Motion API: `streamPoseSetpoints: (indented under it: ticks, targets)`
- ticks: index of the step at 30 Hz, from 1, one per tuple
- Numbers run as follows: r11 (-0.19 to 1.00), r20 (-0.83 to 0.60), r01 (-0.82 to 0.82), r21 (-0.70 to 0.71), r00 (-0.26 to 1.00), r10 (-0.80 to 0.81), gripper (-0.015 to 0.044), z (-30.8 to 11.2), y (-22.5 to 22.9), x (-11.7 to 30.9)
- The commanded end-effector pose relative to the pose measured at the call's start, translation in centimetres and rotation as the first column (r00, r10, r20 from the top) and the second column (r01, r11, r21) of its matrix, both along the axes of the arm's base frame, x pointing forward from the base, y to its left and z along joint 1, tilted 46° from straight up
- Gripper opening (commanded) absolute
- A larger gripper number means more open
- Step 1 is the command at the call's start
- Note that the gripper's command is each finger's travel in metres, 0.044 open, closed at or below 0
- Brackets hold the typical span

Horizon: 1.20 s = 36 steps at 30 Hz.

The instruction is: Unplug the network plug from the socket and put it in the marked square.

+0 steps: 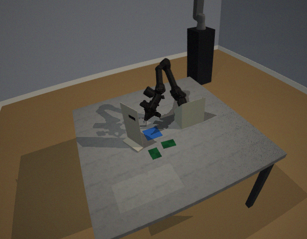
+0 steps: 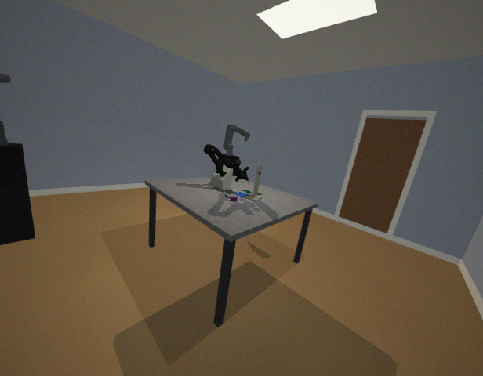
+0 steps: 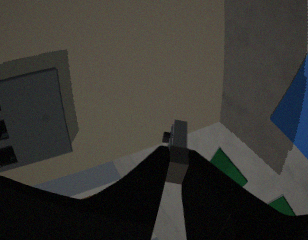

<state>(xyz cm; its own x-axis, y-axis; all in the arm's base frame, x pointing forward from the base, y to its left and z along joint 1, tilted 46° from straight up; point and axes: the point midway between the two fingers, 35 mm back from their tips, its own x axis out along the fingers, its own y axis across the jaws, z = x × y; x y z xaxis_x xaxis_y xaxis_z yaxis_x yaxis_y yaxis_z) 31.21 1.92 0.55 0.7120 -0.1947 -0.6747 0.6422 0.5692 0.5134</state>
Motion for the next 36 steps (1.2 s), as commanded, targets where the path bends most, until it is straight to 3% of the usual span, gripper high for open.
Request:
streamPoseSetpoints:
  ticks: [1,19,36]
  targets:
    - [0.996,-0.018,0.084,-0.037,0.996,-0.084,0.0000,-1.2,-1.0,-0.7]
    - [0.902,0.009,0.362,-0.234,0.929,-0.371,0.0000,-4.3,-5.2,-4.2]
    - [0.897,0.010,0.372,-0.240,0.925,-0.381,0.0000,-5.1,-5.9,-4.3]
